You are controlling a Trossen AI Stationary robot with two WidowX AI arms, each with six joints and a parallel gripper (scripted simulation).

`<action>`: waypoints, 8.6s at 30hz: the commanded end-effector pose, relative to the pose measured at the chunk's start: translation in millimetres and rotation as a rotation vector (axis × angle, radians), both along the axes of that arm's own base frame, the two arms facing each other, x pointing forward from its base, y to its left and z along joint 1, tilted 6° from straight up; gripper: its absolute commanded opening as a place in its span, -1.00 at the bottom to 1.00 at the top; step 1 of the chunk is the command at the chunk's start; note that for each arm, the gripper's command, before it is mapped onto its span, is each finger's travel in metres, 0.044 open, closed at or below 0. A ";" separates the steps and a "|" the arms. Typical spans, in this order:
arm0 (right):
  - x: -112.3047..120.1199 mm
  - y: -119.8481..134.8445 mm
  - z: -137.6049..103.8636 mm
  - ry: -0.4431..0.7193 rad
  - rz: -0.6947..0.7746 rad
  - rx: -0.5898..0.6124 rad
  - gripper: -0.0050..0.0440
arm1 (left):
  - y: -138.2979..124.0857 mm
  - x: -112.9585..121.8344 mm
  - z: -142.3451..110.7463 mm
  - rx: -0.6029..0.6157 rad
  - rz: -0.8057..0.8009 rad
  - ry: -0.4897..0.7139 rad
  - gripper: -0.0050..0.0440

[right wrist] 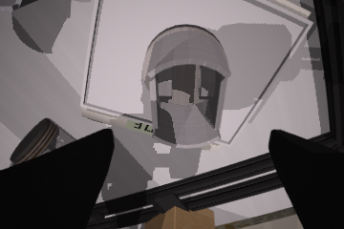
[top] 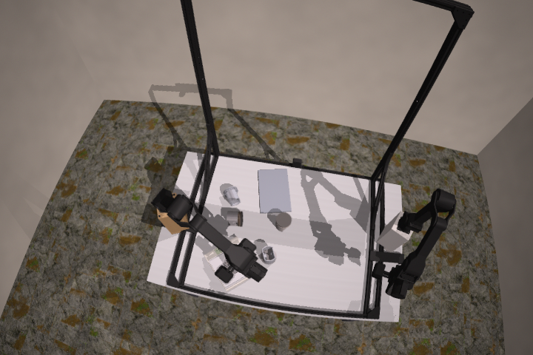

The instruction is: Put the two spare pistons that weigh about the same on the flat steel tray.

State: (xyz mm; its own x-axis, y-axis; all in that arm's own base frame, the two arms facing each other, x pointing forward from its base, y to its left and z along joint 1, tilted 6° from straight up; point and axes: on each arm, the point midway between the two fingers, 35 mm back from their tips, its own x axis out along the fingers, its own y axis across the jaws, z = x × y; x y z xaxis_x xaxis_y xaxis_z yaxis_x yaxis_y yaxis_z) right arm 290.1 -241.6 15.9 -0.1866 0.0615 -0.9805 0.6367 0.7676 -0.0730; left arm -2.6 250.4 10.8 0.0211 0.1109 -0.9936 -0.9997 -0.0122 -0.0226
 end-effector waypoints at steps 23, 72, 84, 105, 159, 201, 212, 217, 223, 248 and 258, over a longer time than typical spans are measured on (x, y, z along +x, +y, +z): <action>-41.2 35.2 -1.0 -0.210 0.014 -0.170 0.75 | -0.1 0.4 0.1 -0.001 -0.004 -0.002 1.00; -91.5 115.7 -58.6 -0.456 -0.296 -0.483 0.75 | -0.1 0.4 0.1 -0.001 -0.004 -0.002 1.00; -90.1 115.6 -58.1 -0.455 -0.290 -0.477 0.75 | -0.1 0.4 0.1 -0.001 -0.004 -0.002 1.00; -89.8 115.6 -58.0 -0.455 -0.288 -0.476 0.75 | -0.1 0.4 0.1 -0.001 -0.004 -0.002 1.00; -9.7 8.6 -0.6 -0.209 0.019 -0.167 0.75 | -0.1 0.4 0.1 -0.001 -0.004 -0.002 1.00; -1.5 -1.5 -36.5 0.004 -0.007 0.010 0.75 | -0.1 0.4 0.1 -0.001 -0.004 -0.002 1.00; -4.2 -0.6 -51.2 0.004 -0.007 0.010 0.75 | -0.1 0.4 0.1 -0.001 -0.004 -0.002 1.00; -5.7 -0.1 -59.4 0.004 -0.007 0.010 0.75 | -0.1 0.4 0.1 -0.001 -0.004 -0.002 1.00; -7.5 0.5 -69.2 0.004 -0.007 0.010 0.75 | -0.1 0.4 0.1 -0.001 -0.004 -0.002 1.00; -12.4 2.6 -92.1 0.005 -0.006 0.011 -0.15 | -0.1 0.4 0.1 -0.001 -0.004 -0.002 1.00; -12.4 2.6 -92.1 0.005 -0.006 0.011 -0.15 | -0.1 0.4 0.1 -0.001 -0.004 -0.002 1.00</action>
State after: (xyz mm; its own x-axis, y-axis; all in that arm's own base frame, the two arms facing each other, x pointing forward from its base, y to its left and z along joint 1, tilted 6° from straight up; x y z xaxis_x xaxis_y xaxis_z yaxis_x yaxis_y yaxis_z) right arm 280.4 -241.5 -73.5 -0.1822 0.0636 -0.9812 0.6437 0.7621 -0.0701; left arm -2.7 250.4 10.7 0.0212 0.1107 -0.9936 -0.9997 -0.0119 -0.0227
